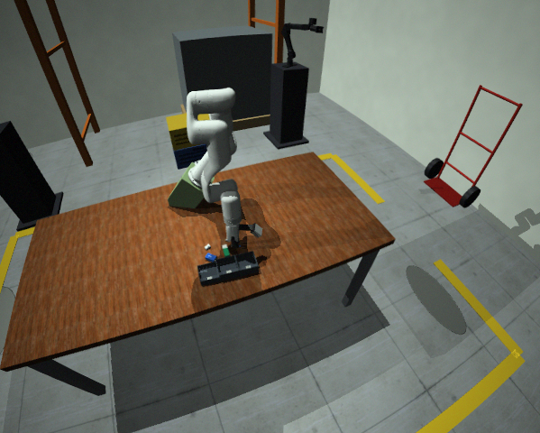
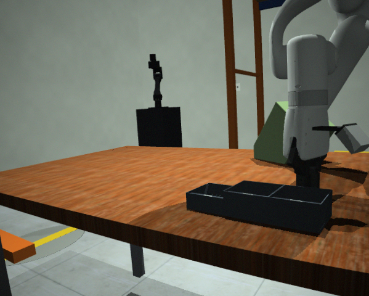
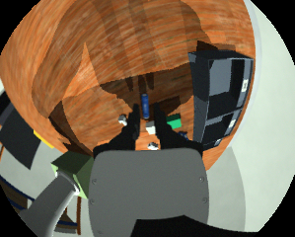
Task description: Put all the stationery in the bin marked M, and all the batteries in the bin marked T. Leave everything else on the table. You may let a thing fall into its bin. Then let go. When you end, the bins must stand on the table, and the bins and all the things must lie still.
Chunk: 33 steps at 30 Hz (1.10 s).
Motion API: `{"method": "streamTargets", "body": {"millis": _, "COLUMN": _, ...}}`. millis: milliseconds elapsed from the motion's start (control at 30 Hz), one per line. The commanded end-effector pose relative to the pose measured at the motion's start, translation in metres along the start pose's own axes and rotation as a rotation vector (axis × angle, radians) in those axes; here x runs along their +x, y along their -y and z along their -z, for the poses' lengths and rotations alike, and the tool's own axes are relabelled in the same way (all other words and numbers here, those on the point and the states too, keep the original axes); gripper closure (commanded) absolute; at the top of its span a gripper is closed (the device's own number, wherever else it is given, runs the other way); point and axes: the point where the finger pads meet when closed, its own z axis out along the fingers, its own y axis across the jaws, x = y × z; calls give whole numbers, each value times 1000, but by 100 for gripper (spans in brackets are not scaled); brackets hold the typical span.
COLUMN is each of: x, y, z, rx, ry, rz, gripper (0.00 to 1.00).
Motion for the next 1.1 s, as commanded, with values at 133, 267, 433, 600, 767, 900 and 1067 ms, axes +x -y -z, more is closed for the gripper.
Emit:
{"method": "streamTargets", "body": {"millis": 133, "x": 0, "y": 0, "z": -7, "rx": -1, "ry": 0, "rz": 0, "gripper": 77}}
{"method": "streamTargets", "body": {"millis": 267, "x": 0, "y": 0, "z": -11, "rx": -1, "ry": 0, "rz": 0, "gripper": 77}}
{"method": "streamTargets", "body": {"millis": 433, "x": 0, "y": 1, "z": -11, "rx": -1, "ry": 0, "rz": 0, "gripper": 77}}
{"method": "streamTargets", "body": {"millis": 600, "x": 0, "y": 1, "z": -11, "rx": -1, "ry": 0, "rz": 0, "gripper": 77}}
{"method": "streamTargets", "body": {"millis": 767, "x": 0, "y": 1, "z": -11, "rx": -2, "ry": 0, "rz": 0, "gripper": 100}}
{"method": "streamTargets", "body": {"millis": 900, "x": 0, "y": 1, "z": -11, "rx": -2, "ry": 0, "rz": 0, "gripper": 100}}
{"method": "streamTargets", "body": {"millis": 1067, "x": 0, "y": 1, "z": -11, "rx": -2, "ry": 0, "rz": 0, "gripper": 100}}
